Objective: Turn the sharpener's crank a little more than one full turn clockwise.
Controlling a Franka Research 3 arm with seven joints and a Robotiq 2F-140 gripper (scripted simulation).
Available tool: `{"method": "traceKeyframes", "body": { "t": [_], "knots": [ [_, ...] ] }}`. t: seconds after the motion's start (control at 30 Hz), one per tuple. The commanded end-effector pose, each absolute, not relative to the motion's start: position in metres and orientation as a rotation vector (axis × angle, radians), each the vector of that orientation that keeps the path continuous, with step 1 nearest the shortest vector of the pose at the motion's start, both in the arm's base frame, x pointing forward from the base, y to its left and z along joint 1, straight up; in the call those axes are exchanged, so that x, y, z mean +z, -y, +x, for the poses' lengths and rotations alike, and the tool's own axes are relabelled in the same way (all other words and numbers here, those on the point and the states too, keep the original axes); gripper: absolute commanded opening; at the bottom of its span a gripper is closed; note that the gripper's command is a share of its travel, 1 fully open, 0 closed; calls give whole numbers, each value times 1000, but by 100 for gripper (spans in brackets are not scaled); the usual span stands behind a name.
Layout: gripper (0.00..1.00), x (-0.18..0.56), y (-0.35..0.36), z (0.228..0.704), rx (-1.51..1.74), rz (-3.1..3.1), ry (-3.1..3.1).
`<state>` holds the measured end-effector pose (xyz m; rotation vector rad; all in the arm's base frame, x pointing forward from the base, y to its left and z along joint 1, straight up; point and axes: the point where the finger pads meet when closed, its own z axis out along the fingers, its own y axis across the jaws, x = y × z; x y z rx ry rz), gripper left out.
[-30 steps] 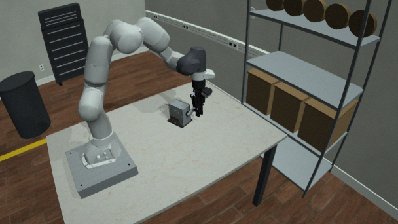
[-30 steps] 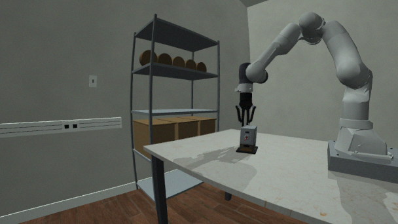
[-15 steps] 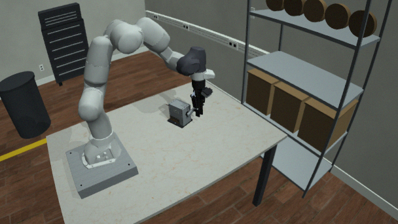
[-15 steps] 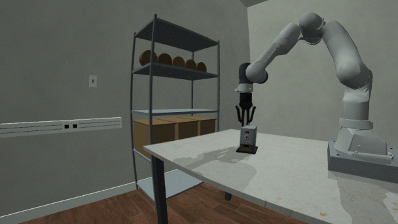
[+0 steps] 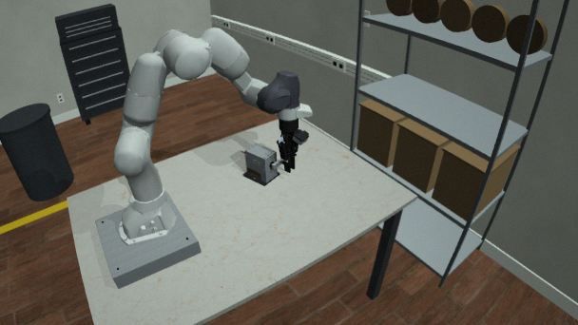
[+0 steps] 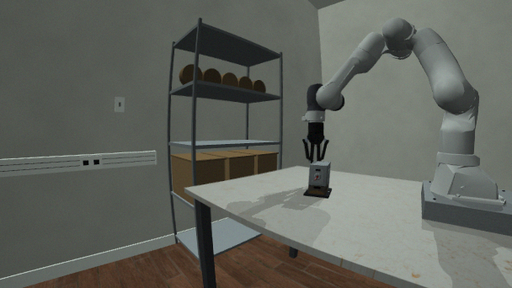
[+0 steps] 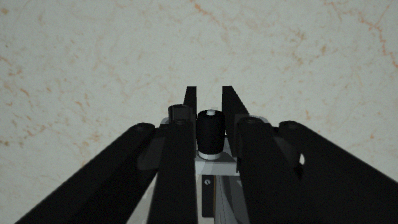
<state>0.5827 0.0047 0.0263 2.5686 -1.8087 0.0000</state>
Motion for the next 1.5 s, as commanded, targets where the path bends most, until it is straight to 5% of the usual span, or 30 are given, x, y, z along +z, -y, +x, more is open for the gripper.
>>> {"method": "traceKeyframes", "body": {
  "t": [0.0,1.47],
  "knots": [
    [10,19,-5,582,-1,2564,1815],
    [10,-17,6,549,-1,2564,1815]
  ]
}}
